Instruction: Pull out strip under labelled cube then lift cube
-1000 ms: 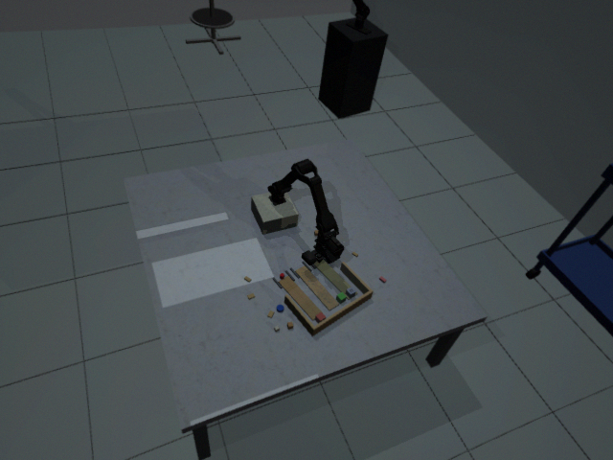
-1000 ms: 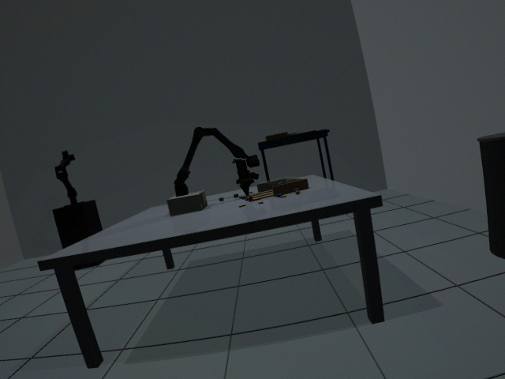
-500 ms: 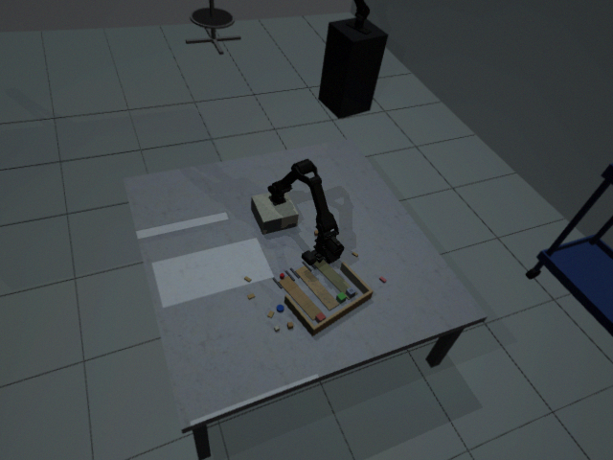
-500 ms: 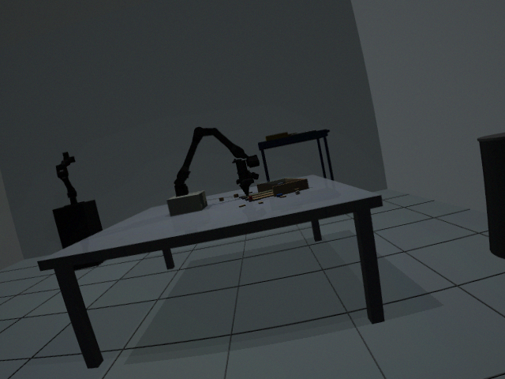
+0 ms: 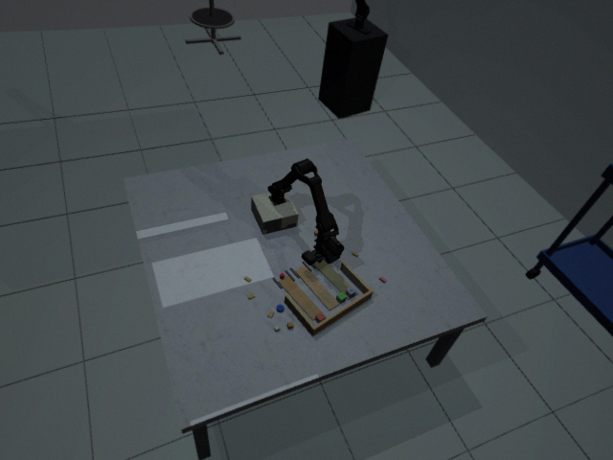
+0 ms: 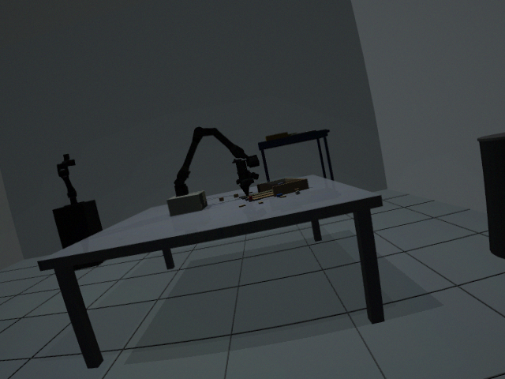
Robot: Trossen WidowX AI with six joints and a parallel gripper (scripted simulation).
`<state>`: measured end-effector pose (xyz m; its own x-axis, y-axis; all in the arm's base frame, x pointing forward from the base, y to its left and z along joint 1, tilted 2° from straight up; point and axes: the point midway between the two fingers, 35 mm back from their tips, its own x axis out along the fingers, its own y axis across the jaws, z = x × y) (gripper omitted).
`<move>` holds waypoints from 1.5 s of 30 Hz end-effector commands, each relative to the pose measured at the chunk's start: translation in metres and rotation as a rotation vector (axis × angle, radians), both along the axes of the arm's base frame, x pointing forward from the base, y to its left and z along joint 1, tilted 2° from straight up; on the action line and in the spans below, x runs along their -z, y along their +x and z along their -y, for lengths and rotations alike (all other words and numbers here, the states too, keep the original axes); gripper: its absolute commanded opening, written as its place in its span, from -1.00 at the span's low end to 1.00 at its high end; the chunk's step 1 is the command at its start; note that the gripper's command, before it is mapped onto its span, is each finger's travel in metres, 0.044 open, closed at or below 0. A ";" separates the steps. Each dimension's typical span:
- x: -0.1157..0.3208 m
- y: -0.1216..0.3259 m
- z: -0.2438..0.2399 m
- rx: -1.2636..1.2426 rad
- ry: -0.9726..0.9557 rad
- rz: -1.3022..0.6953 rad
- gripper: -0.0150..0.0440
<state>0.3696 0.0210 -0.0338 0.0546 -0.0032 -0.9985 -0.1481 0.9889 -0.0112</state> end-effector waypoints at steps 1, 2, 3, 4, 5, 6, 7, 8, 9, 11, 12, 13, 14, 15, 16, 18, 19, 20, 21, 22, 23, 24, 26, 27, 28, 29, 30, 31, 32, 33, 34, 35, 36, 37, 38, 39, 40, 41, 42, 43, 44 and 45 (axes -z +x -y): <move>0.002 -0.004 0.001 0.003 -0.004 0.000 -0.49; 0.002 -0.006 0.001 0.003 -0.004 0.000 -0.49; 0.002 -0.007 0.001 0.003 -0.004 0.000 -0.49; 0.003 -0.009 0.001 0.003 -0.004 0.000 -0.49; 0.003 -0.011 0.001 0.003 -0.004 0.000 -0.49; 0.003 -0.012 0.001 0.003 -0.004 0.000 -0.49; 0.003 -0.014 0.002 0.003 -0.004 0.000 -0.49; 0.003 -0.015 0.002 0.003 -0.004 0.000 -0.49; 0.003 -0.017 0.002 0.003 -0.004 -0.001 -0.49; 0.004 -0.020 0.002 0.003 -0.004 -0.001 -0.49; 0.004 -0.021 0.002 0.003 -0.004 -0.001 -0.49; 0.004 -0.023 0.003 0.003 -0.004 -0.001 -0.49; 0.004 -0.024 0.003 0.003 -0.004 -0.001 -0.49; 0.004 -0.026 0.003 0.003 -0.004 -0.001 -0.49; 0.004 -0.027 0.003 0.003 -0.004 -0.001 -0.49; 0.005 -0.030 0.003 0.003 -0.004 -0.001 -0.49; 0.005 -0.031 0.003 0.003 -0.004 -0.002 -0.49; 0.005 -0.033 0.004 0.003 -0.004 -0.002 -0.49; 0.005 -0.034 0.004 0.003 -0.004 -0.002 -0.49; 0.005 -0.036 0.004 0.003 -0.004 -0.002 -0.49; 0.005 -0.037 0.004 0.003 -0.004 -0.002 -0.49; 0.006 -0.039 0.004 0.003 -0.004 -0.002 -0.49; 0.006 -0.042 0.005 0.003 -0.004 -0.002 -0.49; 0.006 -0.044 0.005 0.003 -0.004 -0.002 -0.49; 0.006 -0.045 0.005 0.003 -0.004 -0.003 -0.49; 0.006 -0.047 0.005 0.003 -0.004 -0.003 -0.49; 0.007 -0.048 0.005 0.003 -0.004 -0.003 -0.49; 0.007 -0.050 0.006 0.003 -0.004 -0.003 -0.49; 0.007 -0.051 0.006 0.003 -0.004 -0.003 -0.49; 0.007 -0.053 0.006 0.003 -0.004 -0.003 -0.49; 0.007 -0.054 0.006 0.003 -0.004 -0.003 -0.49; 0.007 -0.055 0.006 0.003 -0.004 -0.003 -0.49; 0.007 -0.057 0.006 0.003 -0.004 -0.003 -0.49; 0.008 -0.058 0.006 0.003 -0.004 -0.004 -0.49; 0.008 -0.060 0.007 0.003 -0.004 -0.004 -0.49; 0.008 -0.061 0.007 0.003 -0.004 -0.004 -0.49; 0.008 -0.063 0.007 0.003 -0.004 -0.004 -0.49; 0.008 -0.064 0.007 0.003 -0.004 -0.004 -0.49; 0.008 -0.065 0.007 0.003 -0.004 -0.004 -0.49; 0.008 -0.067 0.007 0.003 -0.004 -0.004 -0.49; 0.009 -0.069 0.008 0.003 -0.004 -0.004 -0.49; 0.009 -0.070 0.008 0.003 -0.004 -0.004 -0.49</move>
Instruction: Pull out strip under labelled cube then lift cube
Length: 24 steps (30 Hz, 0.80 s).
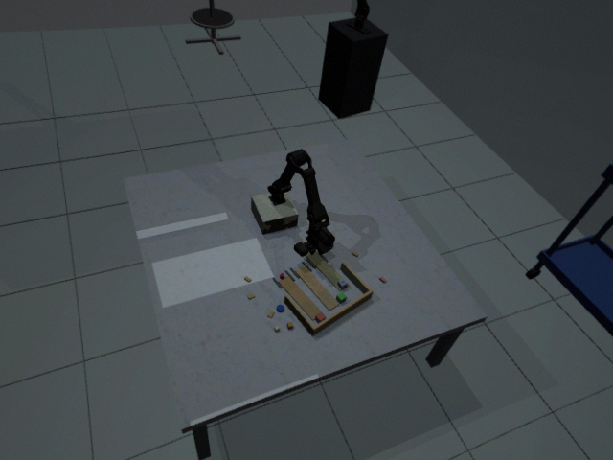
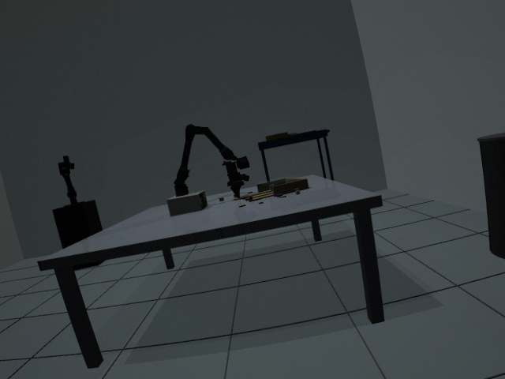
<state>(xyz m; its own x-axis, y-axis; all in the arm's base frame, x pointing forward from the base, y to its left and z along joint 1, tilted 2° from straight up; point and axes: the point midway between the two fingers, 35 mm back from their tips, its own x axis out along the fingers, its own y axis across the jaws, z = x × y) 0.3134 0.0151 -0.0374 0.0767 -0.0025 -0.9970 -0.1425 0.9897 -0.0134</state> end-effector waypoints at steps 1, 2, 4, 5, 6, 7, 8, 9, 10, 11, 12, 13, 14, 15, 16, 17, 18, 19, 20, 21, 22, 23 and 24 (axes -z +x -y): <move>0.005 -0.015 0.002 -0.002 -0.005 -0.027 -0.49; 0.005 -0.017 0.002 -0.002 -0.005 -0.027 -0.49; 0.006 -0.020 0.003 -0.002 -0.005 -0.027 -0.49; 0.006 -0.021 0.003 -0.002 -0.005 -0.027 -0.49; 0.006 -0.023 0.003 -0.002 -0.005 -0.027 -0.49; 0.006 -0.024 0.003 -0.002 -0.005 -0.027 -0.49; 0.006 -0.025 0.003 -0.002 -0.005 -0.027 -0.49; 0.006 -0.027 0.003 -0.002 -0.005 -0.028 -0.49; 0.006 -0.028 0.004 -0.002 -0.005 -0.028 -0.49; 0.006 -0.030 0.004 -0.002 -0.005 -0.028 -0.49; 0.006 -0.031 0.004 -0.002 -0.005 -0.028 -0.49; 0.007 -0.032 0.004 -0.002 -0.006 -0.028 -0.49; 0.007 -0.034 0.004 -0.002 -0.006 -0.028 -0.49; 0.007 -0.035 0.004 -0.002 -0.006 -0.028 -0.49; 0.007 -0.036 0.004 -0.002 -0.006 -0.028 -0.49; 0.007 -0.038 0.005 -0.002 -0.006 -0.028 -0.49; 0.007 -0.039 0.005 -0.002 -0.006 -0.028 -0.49; 0.007 -0.040 0.005 -0.002 -0.006 -0.029 -0.49; 0.007 -0.042 0.005 -0.002 -0.006 -0.029 -0.49; 0.007 -0.043 0.005 -0.002 -0.006 -0.029 -0.49; 0.007 -0.044 0.005 -0.002 -0.006 -0.029 -0.49; 0.007 -0.045 0.006 -0.002 -0.006 -0.029 -0.49; 0.007 -0.047 0.006 -0.002 -0.006 -0.029 -0.49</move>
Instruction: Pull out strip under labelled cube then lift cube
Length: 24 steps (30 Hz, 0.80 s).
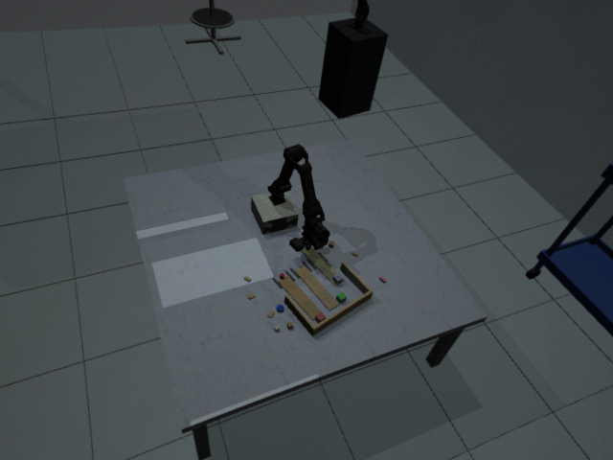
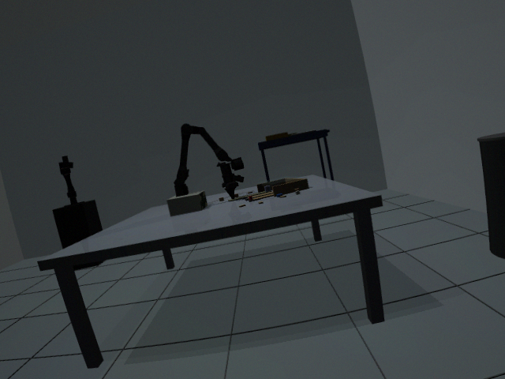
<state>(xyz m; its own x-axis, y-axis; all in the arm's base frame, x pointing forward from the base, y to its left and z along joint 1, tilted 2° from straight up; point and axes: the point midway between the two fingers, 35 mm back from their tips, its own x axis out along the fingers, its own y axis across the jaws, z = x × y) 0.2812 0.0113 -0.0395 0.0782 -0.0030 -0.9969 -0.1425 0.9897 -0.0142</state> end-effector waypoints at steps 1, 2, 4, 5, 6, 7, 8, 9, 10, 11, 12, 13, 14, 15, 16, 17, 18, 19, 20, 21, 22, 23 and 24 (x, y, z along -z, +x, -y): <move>0.005 -0.016 0.002 -0.002 -0.005 -0.031 -0.49; 0.005 -0.017 0.002 -0.002 -0.005 -0.031 -0.49; 0.006 -0.020 0.002 -0.002 -0.005 -0.031 -0.49; 0.006 -0.021 0.003 -0.002 -0.005 -0.031 -0.49; 0.006 -0.022 0.003 -0.002 -0.005 -0.031 -0.49; 0.006 -0.023 0.003 -0.002 -0.005 -0.031 -0.49; 0.006 -0.025 0.003 -0.002 -0.005 -0.031 -0.49; 0.006 -0.026 0.003 -0.002 -0.005 -0.031 -0.49; 0.006 -0.027 0.003 -0.002 -0.005 -0.031 -0.49; 0.006 -0.028 0.003 -0.002 -0.005 -0.031 -0.49; 0.006 -0.030 0.004 -0.002 -0.005 -0.032 -0.49; 0.006 -0.031 0.004 -0.002 -0.005 -0.032 -0.49; 0.006 -0.032 0.004 -0.002 -0.005 -0.032 -0.49; 0.006 -0.033 0.004 -0.002 -0.005 -0.032 -0.49; 0.006 -0.035 0.004 -0.002 -0.005 -0.032 -0.49; 0.007 -0.036 0.004 -0.002 -0.005 -0.032 -0.49; 0.007 -0.037 0.004 -0.002 -0.005 -0.032 -0.49; 0.007 -0.039 0.005 -0.002 -0.005 -0.032 -0.49; 0.007 -0.040 0.005 -0.002 -0.005 -0.032 -0.49; 0.007 -0.041 0.005 -0.002 -0.005 -0.032 -0.49; 0.007 -0.043 0.005 -0.002 -0.005 -0.032 -0.49; 0.007 -0.044 0.005 -0.002 -0.005 -0.033 -0.49; 0.007 -0.045 0.005 -0.002 -0.005 -0.033 -0.49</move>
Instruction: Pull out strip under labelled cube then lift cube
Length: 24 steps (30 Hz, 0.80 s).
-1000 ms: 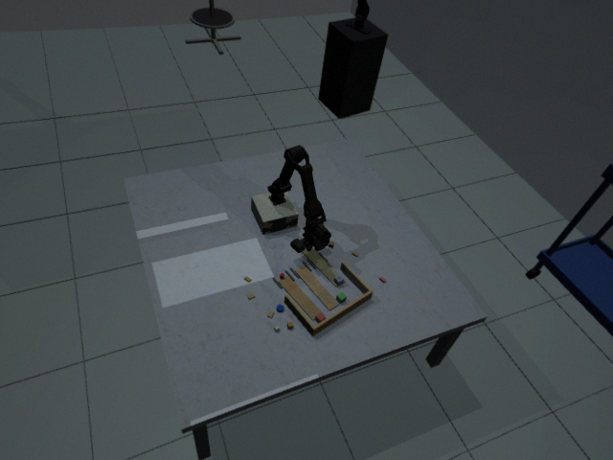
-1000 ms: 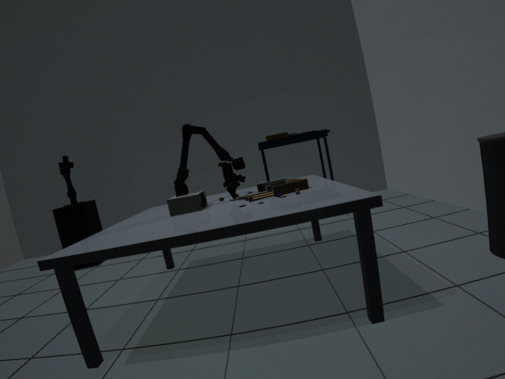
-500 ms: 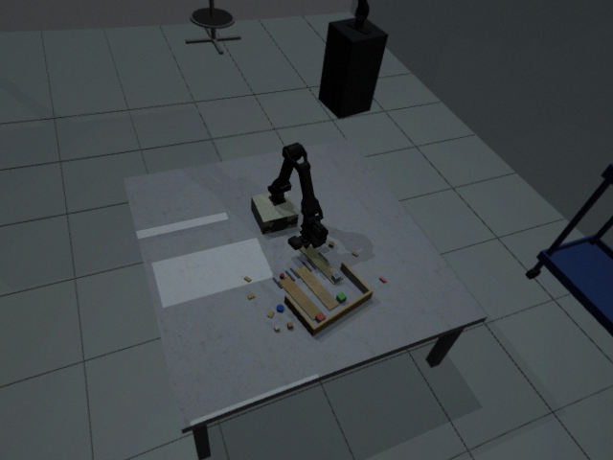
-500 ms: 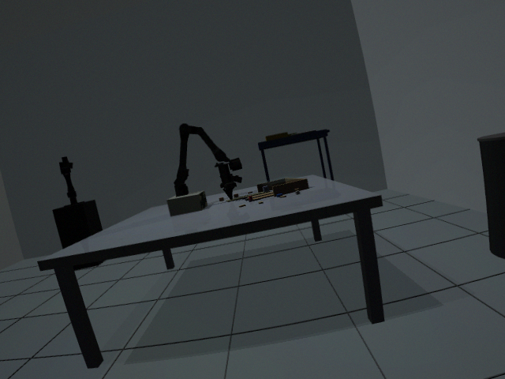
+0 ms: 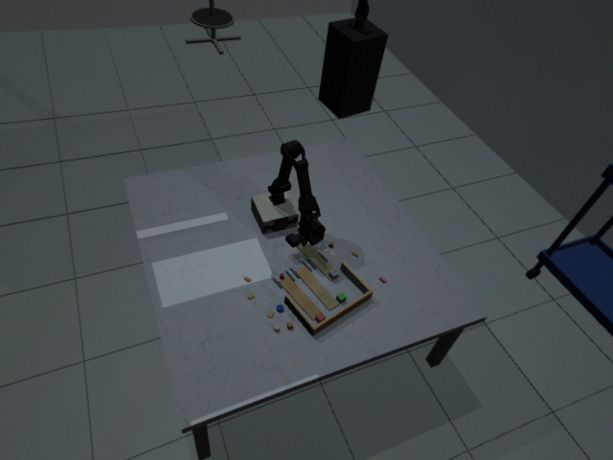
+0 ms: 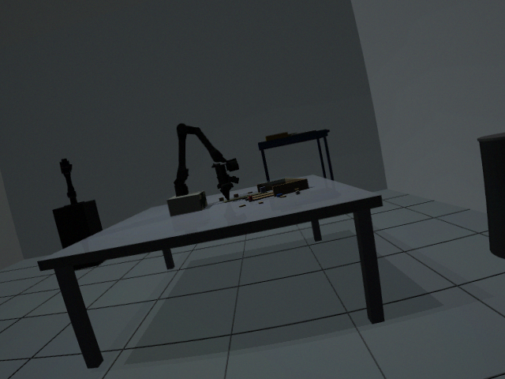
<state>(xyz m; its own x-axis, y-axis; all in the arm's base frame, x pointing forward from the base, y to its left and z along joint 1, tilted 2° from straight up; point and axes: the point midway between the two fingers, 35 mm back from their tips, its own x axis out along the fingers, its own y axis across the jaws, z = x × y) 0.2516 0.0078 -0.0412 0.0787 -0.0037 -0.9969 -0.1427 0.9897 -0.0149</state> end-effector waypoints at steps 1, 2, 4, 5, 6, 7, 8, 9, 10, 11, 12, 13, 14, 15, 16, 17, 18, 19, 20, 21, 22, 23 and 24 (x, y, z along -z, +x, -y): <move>0.005 -0.017 0.002 -0.002 -0.005 -0.033 -0.49; 0.005 -0.018 0.002 -0.002 -0.005 -0.033 -0.49; 0.006 -0.020 0.002 -0.002 -0.005 -0.033 -0.49; 0.006 -0.021 0.002 -0.002 -0.005 -0.034 -0.49; 0.006 -0.023 0.003 -0.002 -0.005 -0.034 -0.49; 0.006 -0.024 0.003 -0.002 -0.005 -0.034 -0.49; 0.006 -0.025 0.003 -0.002 -0.005 -0.034 -0.49; 0.006 -0.026 0.003 -0.002 -0.005 -0.034 -0.49; 0.006 -0.027 0.003 -0.002 -0.005 -0.034 -0.49; 0.006 -0.029 0.003 -0.002 -0.005 -0.034 -0.49; 0.006 -0.030 0.003 -0.002 -0.005 -0.034 -0.49; 0.006 -0.031 0.004 -0.002 -0.005 -0.034 -0.49; 0.006 -0.032 0.004 -0.002 -0.005 -0.034 -0.49; 0.006 -0.033 0.004 -0.002 -0.005 -0.034 -0.49; 0.006 -0.034 0.004 -0.002 -0.005 -0.034 -0.49; 0.006 -0.035 0.004 -0.002 -0.005 -0.035 -0.49; 0.006 -0.037 0.004 -0.002 -0.005 -0.035 -0.49; 0.007 -0.038 0.004 -0.002 -0.005 -0.035 -0.49; 0.007 -0.039 0.004 -0.002 -0.005 -0.035 -0.49; 0.007 -0.040 0.005 -0.002 -0.005 -0.035 -0.49; 0.007 -0.041 0.005 -0.002 -0.005 -0.035 -0.49; 0.007 -0.042 0.005 -0.002 -0.005 -0.035 -0.49; 0.007 -0.043 0.005 -0.002 -0.005 -0.035 -0.49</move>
<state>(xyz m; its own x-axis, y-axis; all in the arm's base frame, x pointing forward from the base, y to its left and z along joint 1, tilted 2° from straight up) 0.2240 0.0044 -0.0427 0.0791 -0.0046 -0.9969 -0.1427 0.9896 -0.0158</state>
